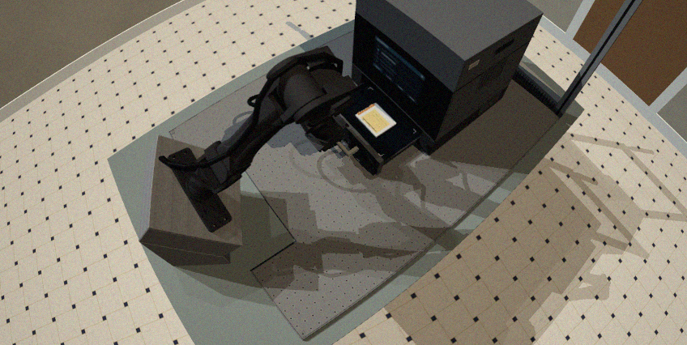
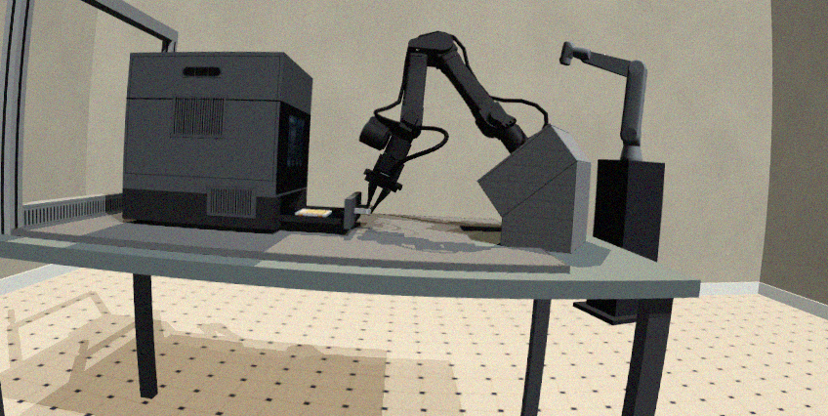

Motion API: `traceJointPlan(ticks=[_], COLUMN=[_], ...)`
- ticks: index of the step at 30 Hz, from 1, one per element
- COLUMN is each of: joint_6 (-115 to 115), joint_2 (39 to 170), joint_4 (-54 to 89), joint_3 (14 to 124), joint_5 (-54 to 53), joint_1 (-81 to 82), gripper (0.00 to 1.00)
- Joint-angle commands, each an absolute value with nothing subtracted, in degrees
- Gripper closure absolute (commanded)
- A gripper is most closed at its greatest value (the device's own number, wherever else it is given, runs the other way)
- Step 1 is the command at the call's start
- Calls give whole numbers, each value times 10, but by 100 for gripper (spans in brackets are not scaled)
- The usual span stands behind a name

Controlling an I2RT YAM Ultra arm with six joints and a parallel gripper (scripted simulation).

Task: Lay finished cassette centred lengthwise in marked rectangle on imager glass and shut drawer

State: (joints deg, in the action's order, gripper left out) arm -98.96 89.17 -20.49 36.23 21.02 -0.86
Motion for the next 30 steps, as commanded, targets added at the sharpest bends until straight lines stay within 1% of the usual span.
traceJointPlan(ticks=[1,28,29,30], joint_6=[-995,-995,-1002,-1002], joint_2=[898,898,901,901], joint_4=[-217,-217,-250,-250], joint_3=[380,380,343,343], joint_5=[197,197,194,194], joint_1=[-14,-14,-15,-15], gripper=[100,100,100,100])
